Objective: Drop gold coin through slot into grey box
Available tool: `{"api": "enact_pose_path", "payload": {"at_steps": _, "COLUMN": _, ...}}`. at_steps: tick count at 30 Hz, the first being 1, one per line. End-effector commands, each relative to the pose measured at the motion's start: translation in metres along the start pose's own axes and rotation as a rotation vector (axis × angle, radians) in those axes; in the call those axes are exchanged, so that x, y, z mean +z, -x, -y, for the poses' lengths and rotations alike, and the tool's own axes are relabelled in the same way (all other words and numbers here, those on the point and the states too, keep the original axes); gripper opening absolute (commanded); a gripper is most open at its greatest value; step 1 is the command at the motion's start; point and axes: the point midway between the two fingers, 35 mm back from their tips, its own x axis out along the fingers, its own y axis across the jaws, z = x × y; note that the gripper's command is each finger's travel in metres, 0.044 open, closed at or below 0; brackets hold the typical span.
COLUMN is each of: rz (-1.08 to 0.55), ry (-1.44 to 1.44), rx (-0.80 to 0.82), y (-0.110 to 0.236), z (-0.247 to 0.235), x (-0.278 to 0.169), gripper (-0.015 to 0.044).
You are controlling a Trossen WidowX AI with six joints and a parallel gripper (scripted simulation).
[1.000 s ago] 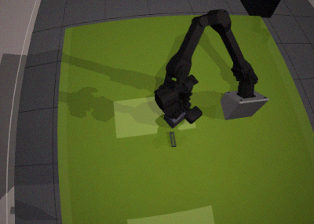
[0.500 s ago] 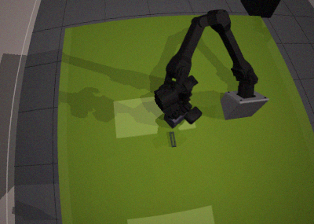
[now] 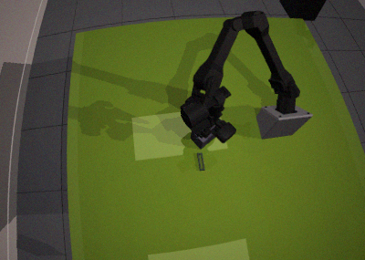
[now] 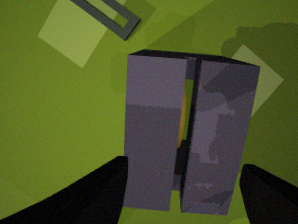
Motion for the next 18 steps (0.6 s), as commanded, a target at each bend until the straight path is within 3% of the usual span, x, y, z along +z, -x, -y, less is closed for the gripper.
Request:
{"api": "enact_pose_path", "payload": {"at_steps": 1, "rz": 0.014, "ry": -0.011, "rx": 0.003, "y": 0.012, "z": 0.000, "x": 0.003, "gripper": 0.0344}}
{"api": "enact_pose_path", "payload": {"at_steps": 5, "rz": 0.009, "ry": -0.006, "rx": 0.001, "y": 0.032, "z": 0.000, "x": 0.001, "gripper": 0.0440}}
{"api": "enact_pose_path", "payload": {"at_steps": 8, "rz": 0.004, "ry": -0.001, "rx": -0.004, "y": 0.052, "z": -0.001, "x": -0.002, "gripper": 0.0440}}
{"api": "enact_pose_path", "payload": {"at_steps": 18, "rz": 0.004, "ry": -0.001, "rx": -0.004, "y": 0.052, "z": -0.001, "x": -0.002, "gripper": 0.0440}}
